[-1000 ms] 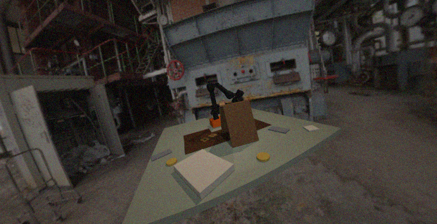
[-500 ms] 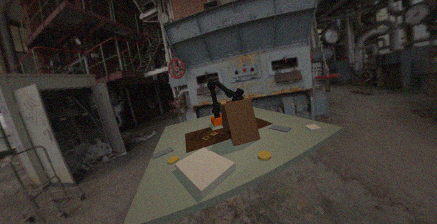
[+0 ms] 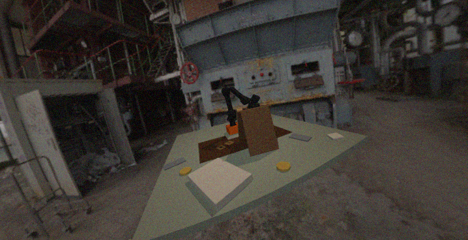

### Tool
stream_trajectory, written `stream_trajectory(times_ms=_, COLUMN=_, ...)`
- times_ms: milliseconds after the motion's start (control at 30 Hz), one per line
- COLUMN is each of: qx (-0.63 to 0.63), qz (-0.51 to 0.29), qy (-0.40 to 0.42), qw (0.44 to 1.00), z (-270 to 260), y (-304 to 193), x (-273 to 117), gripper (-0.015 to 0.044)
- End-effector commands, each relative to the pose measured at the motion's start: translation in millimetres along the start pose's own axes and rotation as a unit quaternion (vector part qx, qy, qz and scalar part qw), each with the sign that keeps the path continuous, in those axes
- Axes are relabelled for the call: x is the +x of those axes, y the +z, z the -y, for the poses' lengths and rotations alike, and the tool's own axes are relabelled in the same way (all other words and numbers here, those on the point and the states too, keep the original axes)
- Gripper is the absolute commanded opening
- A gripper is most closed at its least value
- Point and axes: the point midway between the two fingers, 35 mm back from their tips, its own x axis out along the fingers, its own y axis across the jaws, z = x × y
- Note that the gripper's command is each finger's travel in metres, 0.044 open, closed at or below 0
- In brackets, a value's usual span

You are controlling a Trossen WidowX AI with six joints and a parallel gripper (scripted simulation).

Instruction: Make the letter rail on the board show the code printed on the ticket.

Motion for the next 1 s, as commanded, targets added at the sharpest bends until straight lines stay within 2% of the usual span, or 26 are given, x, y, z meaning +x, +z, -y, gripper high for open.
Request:
stream_trajectory(times_ms=0, qx=-0.003, qz=0.0, qy=0.001, qw=1.0, z=5, y=-1, x=-1, gripper=0.0)
stream_trajectory(times_ms=967, qx=-0.004, qz=0.0, qy=0.0, qw=1.0, z=25, y=-1, x=0, gripper=0.0)
